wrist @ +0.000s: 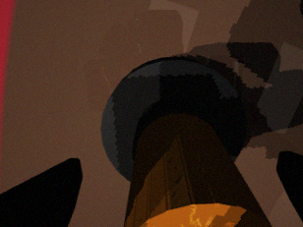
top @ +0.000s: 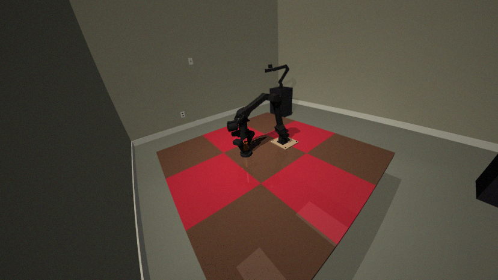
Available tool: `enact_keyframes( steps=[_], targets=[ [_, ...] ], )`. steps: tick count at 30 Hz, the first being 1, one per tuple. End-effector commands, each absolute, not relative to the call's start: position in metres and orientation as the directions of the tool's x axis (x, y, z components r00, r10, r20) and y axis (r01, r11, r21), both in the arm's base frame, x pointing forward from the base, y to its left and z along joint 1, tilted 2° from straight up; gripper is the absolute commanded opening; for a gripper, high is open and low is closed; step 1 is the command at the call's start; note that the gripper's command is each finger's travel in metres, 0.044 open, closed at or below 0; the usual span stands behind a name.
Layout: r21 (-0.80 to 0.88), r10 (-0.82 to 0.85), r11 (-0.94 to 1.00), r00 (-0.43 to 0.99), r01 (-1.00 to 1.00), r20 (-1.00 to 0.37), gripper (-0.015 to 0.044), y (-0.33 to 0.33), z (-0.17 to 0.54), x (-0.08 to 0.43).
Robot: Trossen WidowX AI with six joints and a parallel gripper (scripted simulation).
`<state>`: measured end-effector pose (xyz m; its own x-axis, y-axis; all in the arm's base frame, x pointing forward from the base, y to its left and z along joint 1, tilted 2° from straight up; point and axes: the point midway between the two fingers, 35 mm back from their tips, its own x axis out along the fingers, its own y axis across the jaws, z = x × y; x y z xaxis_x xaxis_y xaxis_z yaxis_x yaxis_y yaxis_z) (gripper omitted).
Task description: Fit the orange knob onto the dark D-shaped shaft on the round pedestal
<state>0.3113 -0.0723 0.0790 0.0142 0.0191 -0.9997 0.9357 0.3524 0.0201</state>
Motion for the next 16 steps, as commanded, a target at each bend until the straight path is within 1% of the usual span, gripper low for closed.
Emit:
enact_keyframes(
  steps=[1, 8, 16],
  targets=[
    [0.021, 0.019, 0.347, 0.015, 0.938, -1.000, 0.0440, -0.073, 0.088, 0.313],
    [0.020, 0.019, 0.352, 0.014, 0.936, -1.000, 0.0440, -0.074, 0.171, 0.311],
    [0.020, 0.019, 0.352, 0.015, 0.936, -1.000, 0.0440, -0.075, 0.174, 0.313]
  ],
)
